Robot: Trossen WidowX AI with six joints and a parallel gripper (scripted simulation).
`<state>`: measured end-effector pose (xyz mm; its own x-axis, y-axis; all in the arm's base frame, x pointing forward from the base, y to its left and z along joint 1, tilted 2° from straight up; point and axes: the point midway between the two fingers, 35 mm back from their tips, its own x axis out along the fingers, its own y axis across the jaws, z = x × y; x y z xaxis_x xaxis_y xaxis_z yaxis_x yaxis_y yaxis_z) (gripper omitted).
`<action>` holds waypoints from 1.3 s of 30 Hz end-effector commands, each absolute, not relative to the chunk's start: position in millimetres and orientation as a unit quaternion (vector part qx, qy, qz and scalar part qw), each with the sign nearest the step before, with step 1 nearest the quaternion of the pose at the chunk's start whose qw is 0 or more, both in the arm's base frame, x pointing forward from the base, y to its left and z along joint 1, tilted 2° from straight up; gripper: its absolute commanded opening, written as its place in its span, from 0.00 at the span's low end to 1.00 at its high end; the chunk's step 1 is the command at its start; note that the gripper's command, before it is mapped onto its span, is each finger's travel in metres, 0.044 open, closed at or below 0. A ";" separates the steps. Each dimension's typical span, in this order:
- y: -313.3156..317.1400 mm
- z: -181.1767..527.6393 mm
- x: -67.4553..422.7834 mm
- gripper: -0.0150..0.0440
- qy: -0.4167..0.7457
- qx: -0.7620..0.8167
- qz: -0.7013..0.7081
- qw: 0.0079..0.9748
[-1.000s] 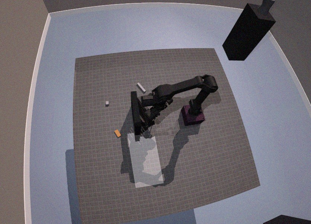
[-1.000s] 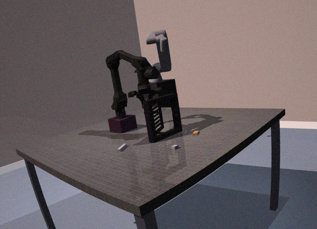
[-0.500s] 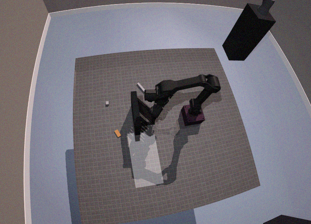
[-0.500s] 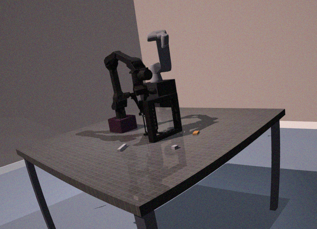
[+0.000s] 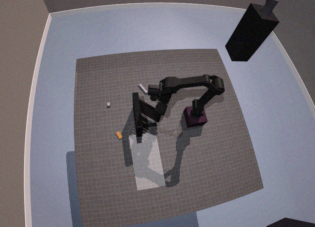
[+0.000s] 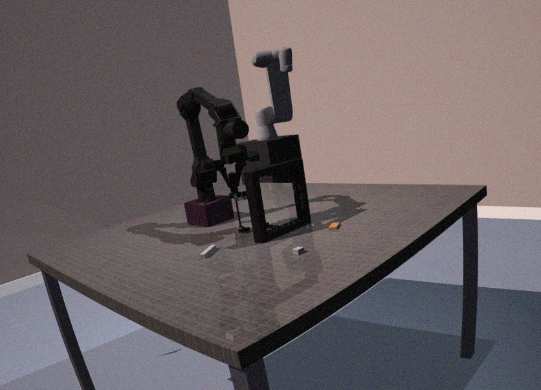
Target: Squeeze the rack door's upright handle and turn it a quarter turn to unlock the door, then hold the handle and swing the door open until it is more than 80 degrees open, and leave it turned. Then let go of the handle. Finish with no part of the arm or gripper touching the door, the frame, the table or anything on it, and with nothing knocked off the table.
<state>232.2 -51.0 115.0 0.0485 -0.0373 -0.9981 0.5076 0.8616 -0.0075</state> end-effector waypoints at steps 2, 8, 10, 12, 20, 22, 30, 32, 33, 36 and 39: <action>-61.2 114.7 229.9 0.28 0.668 0.148 -0.165 0.710; -72.6 114.9 227.2 0.28 0.674 0.120 -0.140 0.716; -76.5 115.1 226.5 0.28 0.676 0.111 -0.131 0.717; -80.3 115.2 225.8 0.28 0.677 0.101 -0.122 0.718; -95.9 115.8 224.3 0.28 0.683 0.063 -0.088 0.723; -99.7 116.0 224.3 0.28 0.684 0.054 -0.079 0.723; -115.2 116.7 224.9 0.28 0.687 0.016 -0.045 0.725; -119.1 116.9 225.3 0.28 0.687 0.006 -0.036 0.725; -121.2 117.1 225.6 0.28 0.688 0.001 -0.031 0.725; -127.7 117.5 226.6 0.28 0.688 -0.015 -0.016 0.725; -133.9 117.9 227.8 0.28 0.688 -0.030 -0.002 0.725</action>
<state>225.7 -126.7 117.9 0.0521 -0.0493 -0.9974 0.0237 0.9986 -0.0482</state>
